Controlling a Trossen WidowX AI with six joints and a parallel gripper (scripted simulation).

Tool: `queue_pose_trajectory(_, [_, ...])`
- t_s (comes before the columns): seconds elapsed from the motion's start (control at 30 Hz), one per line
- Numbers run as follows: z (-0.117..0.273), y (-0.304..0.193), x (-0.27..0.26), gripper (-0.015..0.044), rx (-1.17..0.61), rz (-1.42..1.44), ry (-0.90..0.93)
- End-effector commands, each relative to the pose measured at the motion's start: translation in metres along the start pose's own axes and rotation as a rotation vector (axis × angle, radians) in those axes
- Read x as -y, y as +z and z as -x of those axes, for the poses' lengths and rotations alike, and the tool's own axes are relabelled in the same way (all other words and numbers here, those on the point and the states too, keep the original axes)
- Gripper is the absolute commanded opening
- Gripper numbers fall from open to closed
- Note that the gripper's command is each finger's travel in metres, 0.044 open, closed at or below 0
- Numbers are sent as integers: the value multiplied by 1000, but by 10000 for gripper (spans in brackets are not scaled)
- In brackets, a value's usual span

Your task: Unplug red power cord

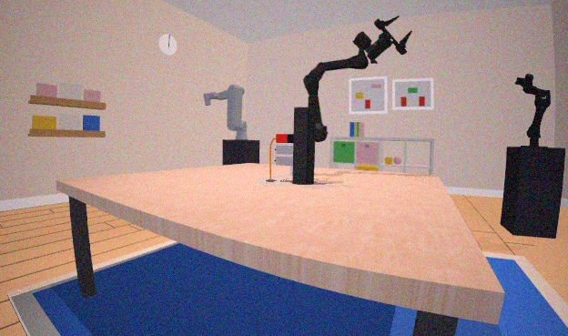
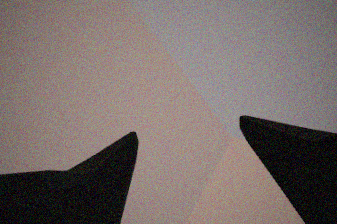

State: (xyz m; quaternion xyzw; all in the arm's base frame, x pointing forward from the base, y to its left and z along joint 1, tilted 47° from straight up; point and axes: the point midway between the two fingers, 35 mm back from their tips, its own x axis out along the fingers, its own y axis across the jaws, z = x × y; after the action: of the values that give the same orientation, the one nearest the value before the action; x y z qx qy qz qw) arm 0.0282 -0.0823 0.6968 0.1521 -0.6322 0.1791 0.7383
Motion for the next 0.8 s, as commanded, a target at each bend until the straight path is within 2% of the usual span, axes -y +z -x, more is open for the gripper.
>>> queue_pose_trajectory(0.0, [0,0,-1,374,-1,1,3])
queue_pose_trajectory(0.1, [-2,-4,-21,295,-16,15,48])
queue_pose_trajectory(0.27, [-2,-33,-88,164,-105,63,208])
queue_pose_trajectory(0.53, [16,-119,-172,160,-337,153,422])
queue_pose_trajectory(0.77, [50,-217,-207,160,-599,211,550])
